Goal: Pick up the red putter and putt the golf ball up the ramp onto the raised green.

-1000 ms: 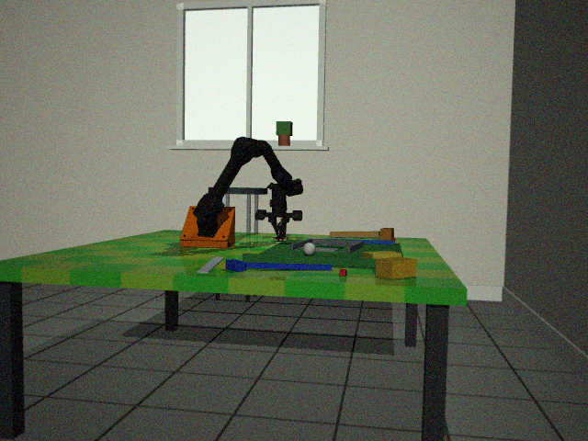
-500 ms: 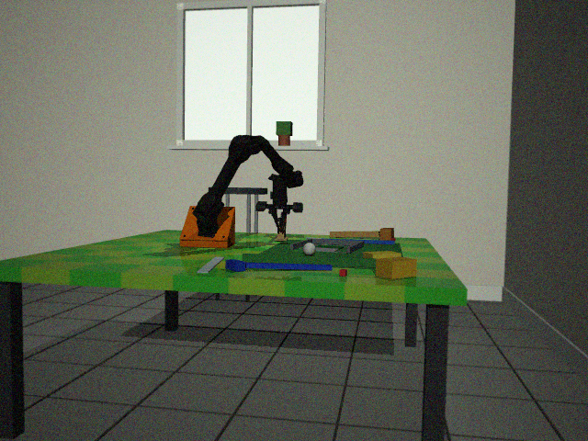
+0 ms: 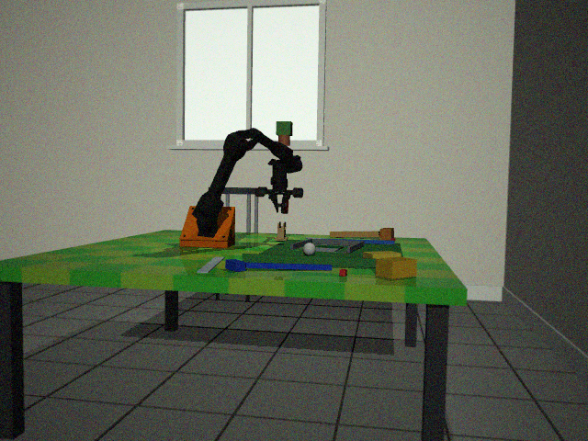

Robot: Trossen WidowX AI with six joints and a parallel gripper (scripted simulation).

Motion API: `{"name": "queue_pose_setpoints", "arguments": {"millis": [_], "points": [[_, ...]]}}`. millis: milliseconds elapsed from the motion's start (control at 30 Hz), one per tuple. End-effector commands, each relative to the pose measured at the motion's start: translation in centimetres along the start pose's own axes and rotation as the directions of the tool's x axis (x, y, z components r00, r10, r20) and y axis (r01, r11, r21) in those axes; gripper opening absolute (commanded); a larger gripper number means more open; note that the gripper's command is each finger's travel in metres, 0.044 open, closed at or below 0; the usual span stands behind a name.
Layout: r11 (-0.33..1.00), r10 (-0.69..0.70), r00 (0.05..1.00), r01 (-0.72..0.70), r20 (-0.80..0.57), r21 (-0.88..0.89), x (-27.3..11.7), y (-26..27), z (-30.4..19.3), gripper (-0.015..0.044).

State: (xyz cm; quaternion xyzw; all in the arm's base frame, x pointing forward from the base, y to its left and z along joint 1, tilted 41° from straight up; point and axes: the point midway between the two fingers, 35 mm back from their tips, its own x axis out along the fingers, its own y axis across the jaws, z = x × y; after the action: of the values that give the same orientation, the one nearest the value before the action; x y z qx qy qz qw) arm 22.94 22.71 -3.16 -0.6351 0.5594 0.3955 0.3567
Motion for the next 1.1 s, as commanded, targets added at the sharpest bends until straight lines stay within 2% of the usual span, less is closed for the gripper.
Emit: {"name": "queue_pose_setpoints", "arguments": {"millis": [0, 500, 1067], "points": [[0.996, -0.016, 1.0, 0.015, 0.001, 0.093, -1.1, -0.9, -2.0, 0.0], [0.872, -0.064, 0.997, 0.071, -0.031, 0.484, -5.2, -2.7, -11.3, 0.0], [0.545, -0.099, 0.99, 0.14, -0.103, 0.827, -8.6, -1.2, -22.3, 0.0]]}}
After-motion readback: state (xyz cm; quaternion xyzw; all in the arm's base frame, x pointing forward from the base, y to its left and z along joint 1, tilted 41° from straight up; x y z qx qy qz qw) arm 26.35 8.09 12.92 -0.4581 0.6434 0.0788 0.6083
